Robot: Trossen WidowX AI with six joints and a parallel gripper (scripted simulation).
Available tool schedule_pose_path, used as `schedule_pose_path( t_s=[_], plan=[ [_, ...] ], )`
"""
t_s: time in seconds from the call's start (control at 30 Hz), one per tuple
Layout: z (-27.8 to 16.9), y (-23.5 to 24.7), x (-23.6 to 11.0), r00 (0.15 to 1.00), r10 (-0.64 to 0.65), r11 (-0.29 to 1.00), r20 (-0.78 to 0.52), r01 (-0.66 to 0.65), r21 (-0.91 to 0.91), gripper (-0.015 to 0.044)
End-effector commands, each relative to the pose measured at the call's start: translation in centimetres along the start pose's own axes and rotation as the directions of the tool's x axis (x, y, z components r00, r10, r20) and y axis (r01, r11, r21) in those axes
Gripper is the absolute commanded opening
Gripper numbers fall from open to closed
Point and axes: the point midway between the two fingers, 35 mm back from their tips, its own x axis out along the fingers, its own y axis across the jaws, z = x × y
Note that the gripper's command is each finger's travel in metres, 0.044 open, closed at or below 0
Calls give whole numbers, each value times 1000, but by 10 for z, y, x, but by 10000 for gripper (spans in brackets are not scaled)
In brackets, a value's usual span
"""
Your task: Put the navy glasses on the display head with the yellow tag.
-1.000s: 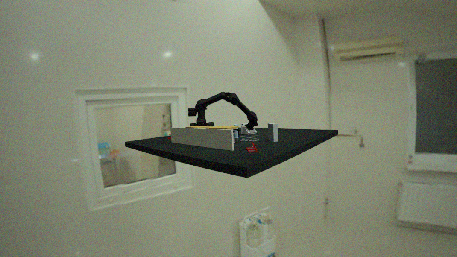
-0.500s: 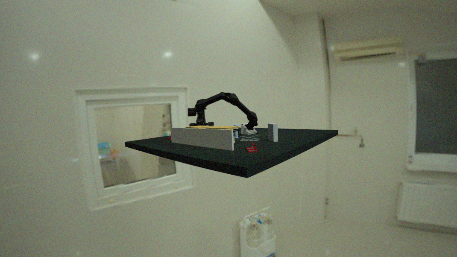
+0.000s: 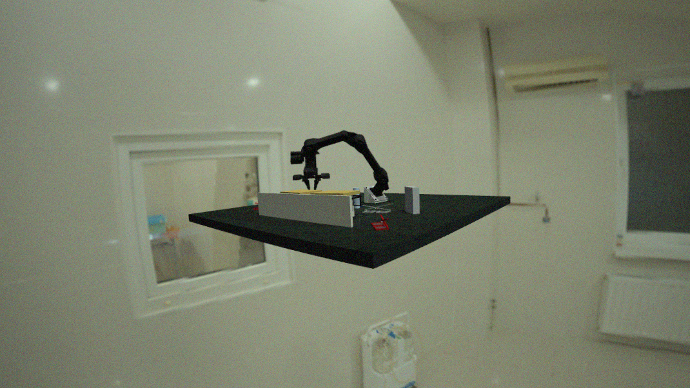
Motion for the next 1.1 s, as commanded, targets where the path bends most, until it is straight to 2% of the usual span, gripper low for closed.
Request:
schedule_pose_path(
  t_s=[0.0, 0.03, 0.47, 0.6, 0.7, 0.8, 0.93, 1.07],
  plan=[
    [-1, -1, 0, 1000, -1, 1000, 1, 1, 2, 184],
    [-1, -1, 0, 1000, -1, 1000, 1, 1, 2, 200],
    [0, 0, 0, 1000, -1, 1000, 1, 1, 17, 200],
    [12, 17, -2, 1000, 0, 950, 0, 0, 312, 200],
    [22, 33, -4, 1000, 1, 831, -1, 0, 556, 200],
    [31, 49, -5, 1000, 2, 651, -2, 0, 759, 200],
    [41, 72, -5, 1000, 5, 338, -3, 1, 941, 200],
    [49, 95, -4, 1000, 7, -18, -3, 3, 1000, 200]
  ],
)
